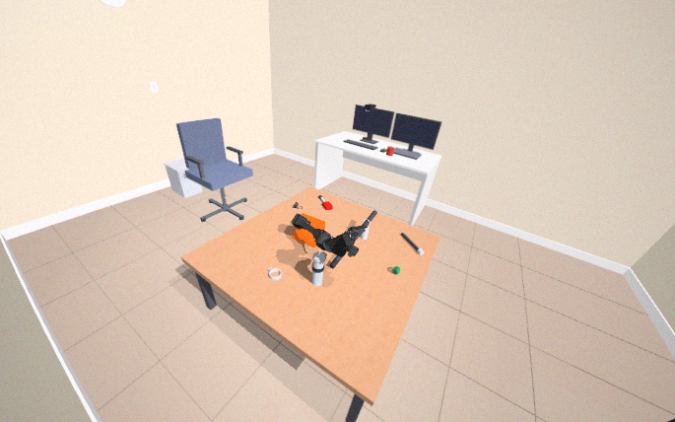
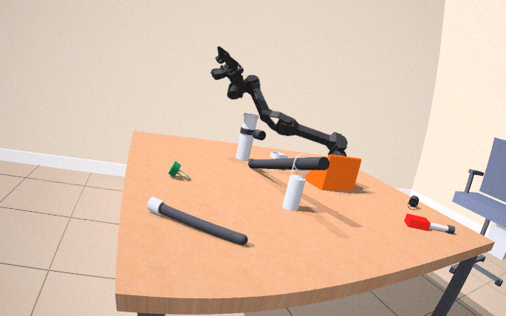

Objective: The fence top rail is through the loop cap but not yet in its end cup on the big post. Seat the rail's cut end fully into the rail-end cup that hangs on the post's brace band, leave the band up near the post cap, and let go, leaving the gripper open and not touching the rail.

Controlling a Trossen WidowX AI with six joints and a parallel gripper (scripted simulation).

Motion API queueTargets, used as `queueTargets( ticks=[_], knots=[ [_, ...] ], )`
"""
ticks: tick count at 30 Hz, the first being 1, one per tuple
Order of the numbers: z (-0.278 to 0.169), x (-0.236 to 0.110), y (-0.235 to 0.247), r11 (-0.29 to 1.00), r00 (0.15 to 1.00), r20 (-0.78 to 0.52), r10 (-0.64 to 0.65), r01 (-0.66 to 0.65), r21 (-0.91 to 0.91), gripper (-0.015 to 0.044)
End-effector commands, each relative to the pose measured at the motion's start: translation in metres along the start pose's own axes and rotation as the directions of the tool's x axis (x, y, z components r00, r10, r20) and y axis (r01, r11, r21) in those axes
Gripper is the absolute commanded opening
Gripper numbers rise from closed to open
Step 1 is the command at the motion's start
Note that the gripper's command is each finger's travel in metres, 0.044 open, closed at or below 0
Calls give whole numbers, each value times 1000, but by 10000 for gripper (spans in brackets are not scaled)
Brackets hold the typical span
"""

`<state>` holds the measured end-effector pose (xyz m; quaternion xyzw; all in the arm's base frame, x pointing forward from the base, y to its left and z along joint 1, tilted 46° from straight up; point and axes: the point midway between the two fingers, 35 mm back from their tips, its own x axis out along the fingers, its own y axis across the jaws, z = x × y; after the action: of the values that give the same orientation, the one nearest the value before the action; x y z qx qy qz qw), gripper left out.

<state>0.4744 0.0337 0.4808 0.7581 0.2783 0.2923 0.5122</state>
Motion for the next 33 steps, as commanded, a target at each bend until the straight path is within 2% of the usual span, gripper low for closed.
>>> queueTargets(
  ticks=[1,2,11,15,20,22,26,33],
  knots=[
    [0,-1,2,1000,1000,1,3,-3,-3,426],
    [-2,-5,6,1000,1000,4,13,-13,-12,440],
    [-52,-53,71,980,988,-3,153,-152,-130,440],
    [-99,-81,102,921,971,-29,238,-235,-310,440],
    [-138,-121,133,849,948,-38,317,-301,-434,440],
    [-143,-125,137,830,940,-32,341,-317,-458,440],
    [-187,-156,158,721,902,-44,430,-372,-585,440],
    [-283,-193,161,515,880,-117,461,-372,-772,440]
  ],
)
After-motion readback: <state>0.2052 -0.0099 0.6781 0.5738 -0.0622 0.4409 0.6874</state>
